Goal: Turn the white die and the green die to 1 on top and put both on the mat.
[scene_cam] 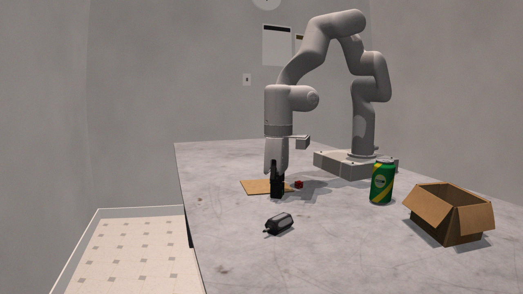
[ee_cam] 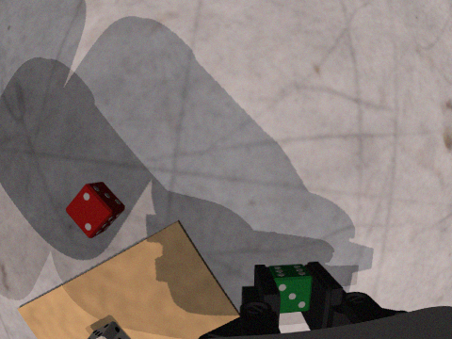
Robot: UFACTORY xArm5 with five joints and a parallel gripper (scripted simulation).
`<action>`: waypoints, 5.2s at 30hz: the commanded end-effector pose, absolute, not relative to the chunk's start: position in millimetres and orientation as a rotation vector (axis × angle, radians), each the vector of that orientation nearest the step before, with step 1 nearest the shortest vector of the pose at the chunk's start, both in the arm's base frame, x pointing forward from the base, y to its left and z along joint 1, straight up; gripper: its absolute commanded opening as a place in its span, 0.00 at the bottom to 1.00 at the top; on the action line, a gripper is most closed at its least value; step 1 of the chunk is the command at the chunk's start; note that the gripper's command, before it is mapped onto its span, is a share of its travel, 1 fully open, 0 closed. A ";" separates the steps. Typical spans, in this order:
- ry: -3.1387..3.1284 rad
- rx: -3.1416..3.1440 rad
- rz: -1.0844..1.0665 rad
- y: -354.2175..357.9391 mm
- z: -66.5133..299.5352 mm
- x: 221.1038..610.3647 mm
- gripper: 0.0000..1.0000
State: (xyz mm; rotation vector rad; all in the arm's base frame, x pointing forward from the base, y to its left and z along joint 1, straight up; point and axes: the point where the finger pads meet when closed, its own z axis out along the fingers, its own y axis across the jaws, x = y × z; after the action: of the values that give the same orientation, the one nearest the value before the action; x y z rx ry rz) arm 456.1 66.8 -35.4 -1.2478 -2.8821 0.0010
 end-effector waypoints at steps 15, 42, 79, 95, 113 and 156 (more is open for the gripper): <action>-2.885 -1.249 -0.002 67.0 -34.2 457.5 0.15; -2.885 -1.249 -0.002 67.0 30.9 457.3 0.15; -3.104 -0.500 -0.001 87.1 61.1 457.4 0.15; -3.138 0.193 -0.001 105.0 56.8 456.7 0.15; -3.212 0.372 -0.018 109.1 55.2 455.7 0.15; -4.060 0.475 -0.249 105.7 55.8 444.2 0.15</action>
State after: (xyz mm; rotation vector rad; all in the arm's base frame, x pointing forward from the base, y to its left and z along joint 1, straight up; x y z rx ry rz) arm 442.3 105.2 55.7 0.4662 -3.9868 -0.2224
